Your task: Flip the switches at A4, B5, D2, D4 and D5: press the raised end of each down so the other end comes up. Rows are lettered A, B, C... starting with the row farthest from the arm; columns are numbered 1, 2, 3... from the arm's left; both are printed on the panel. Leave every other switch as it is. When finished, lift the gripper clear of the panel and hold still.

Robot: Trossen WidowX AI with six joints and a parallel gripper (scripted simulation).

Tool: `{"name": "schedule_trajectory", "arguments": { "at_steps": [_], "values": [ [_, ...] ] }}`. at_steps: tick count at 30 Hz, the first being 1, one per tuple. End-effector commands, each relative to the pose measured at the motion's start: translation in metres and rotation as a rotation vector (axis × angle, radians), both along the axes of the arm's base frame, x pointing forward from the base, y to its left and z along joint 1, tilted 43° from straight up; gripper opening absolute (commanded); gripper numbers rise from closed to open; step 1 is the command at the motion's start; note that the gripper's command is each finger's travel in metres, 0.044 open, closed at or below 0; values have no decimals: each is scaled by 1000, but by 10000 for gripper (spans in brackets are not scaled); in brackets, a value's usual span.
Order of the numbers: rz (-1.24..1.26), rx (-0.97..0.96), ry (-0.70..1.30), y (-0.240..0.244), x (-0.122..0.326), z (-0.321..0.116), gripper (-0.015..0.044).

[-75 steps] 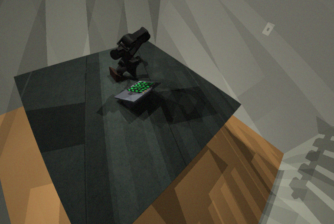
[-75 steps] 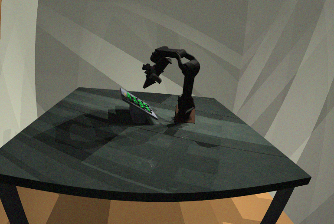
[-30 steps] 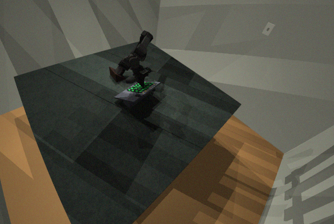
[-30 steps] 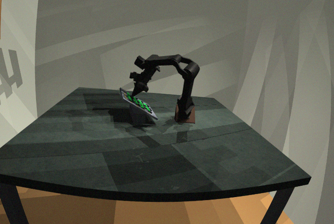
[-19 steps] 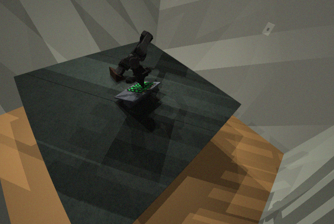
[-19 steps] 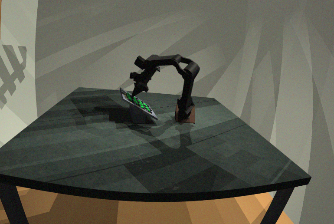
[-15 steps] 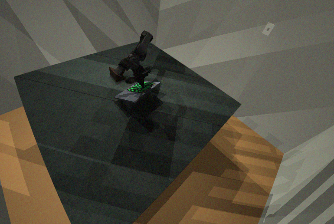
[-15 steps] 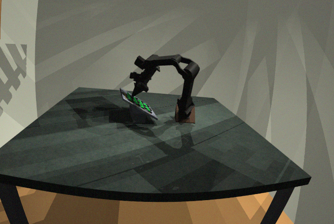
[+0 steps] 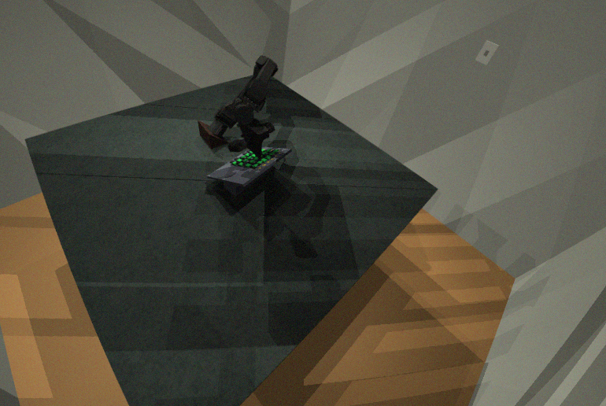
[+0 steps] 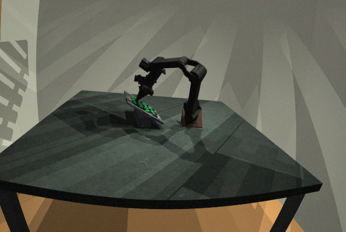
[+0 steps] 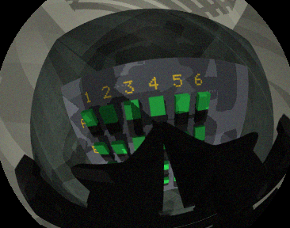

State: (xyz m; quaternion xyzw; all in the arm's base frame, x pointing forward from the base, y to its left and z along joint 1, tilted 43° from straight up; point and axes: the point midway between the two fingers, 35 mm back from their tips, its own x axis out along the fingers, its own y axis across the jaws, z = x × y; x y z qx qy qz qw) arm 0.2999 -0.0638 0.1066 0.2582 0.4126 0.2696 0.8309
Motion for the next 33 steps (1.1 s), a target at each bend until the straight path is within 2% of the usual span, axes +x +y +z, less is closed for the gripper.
{"name": "schedule_trajectory", "arguments": {
  "at_steps": [1,30,33],
  "values": [
    [-2,6,2,1,0,0,0],
    [-2,6,2,4,2,-3,0],
    [2,-6,10,-11,-6,7,0]
  ]
}}
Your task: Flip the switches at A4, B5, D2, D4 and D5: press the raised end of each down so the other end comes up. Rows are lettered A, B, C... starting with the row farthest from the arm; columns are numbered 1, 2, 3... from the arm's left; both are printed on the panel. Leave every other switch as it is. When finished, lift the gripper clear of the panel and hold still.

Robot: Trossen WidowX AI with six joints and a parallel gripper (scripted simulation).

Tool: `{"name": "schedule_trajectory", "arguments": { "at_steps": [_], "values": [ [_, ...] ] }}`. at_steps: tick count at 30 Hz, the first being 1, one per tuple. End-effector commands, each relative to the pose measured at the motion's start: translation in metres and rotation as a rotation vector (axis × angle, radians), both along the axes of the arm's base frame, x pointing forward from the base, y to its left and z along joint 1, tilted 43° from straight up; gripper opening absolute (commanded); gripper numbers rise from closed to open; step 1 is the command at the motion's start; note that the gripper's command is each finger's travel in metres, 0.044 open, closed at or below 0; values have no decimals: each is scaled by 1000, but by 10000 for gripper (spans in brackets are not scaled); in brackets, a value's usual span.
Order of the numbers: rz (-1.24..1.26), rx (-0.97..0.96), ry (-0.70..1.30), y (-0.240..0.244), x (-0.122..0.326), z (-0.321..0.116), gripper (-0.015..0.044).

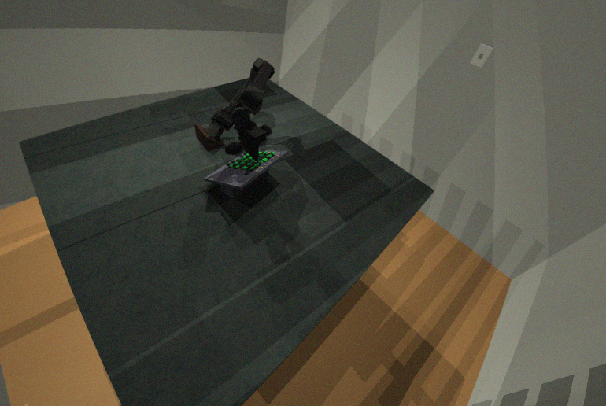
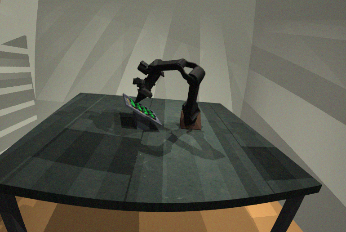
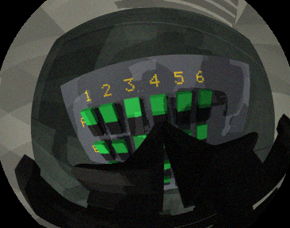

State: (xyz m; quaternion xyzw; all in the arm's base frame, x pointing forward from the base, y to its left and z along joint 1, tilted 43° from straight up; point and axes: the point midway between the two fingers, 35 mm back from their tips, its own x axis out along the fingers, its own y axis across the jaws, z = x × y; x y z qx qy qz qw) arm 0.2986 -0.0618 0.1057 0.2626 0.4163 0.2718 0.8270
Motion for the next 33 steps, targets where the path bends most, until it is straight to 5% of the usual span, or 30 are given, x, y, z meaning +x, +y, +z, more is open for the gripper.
{"name": "schedule_trajectory", "arguments": {
  "at_steps": [1,9,13,33],
  "values": [
    [1,-16,5,-22,-11,14,0],
    [11,-10,13,-42,-28,34,0],
    [11,-11,13,-55,-41,8,0],
    [28,-16,30,-24,-18,-16,0]
  ]
}}
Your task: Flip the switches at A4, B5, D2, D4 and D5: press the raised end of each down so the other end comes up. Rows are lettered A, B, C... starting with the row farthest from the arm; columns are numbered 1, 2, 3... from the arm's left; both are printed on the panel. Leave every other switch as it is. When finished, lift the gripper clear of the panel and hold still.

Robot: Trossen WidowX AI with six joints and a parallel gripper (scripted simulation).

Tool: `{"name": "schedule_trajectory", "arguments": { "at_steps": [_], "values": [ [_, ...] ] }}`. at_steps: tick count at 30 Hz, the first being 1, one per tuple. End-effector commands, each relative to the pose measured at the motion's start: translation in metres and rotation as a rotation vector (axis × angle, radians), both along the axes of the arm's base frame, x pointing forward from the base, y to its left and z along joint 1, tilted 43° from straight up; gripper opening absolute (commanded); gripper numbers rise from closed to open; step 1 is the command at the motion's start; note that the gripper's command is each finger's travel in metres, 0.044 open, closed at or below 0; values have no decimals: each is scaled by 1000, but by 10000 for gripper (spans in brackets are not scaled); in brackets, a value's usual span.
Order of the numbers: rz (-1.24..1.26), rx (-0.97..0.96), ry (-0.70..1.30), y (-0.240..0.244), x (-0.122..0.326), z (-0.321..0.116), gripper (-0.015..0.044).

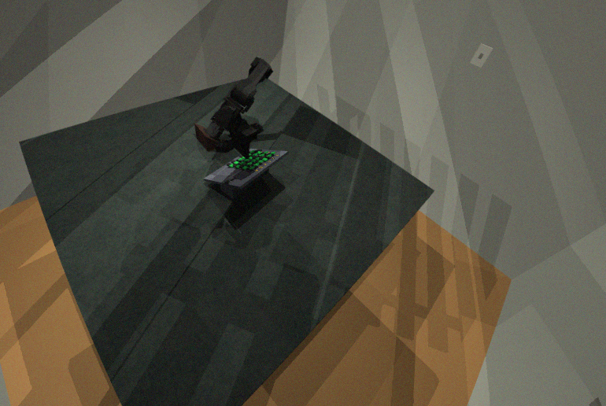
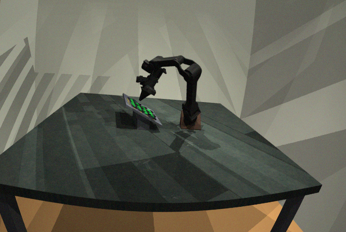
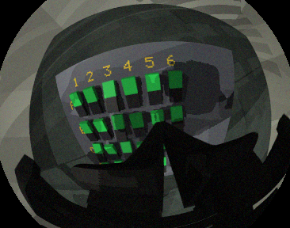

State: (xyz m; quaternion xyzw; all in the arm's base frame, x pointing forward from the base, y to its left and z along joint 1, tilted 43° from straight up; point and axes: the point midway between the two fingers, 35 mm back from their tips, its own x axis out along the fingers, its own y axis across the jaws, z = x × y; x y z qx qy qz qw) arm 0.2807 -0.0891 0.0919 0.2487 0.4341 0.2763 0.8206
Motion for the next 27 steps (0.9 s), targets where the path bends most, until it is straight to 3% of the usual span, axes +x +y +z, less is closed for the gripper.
{"name": "schedule_trajectory", "arguments": {
  "at_steps": [1,27],
  "values": [
    [-4,9,5,4,1,-3,0],
    [-4,9,4,12,7,-10,0]
  ]
}}
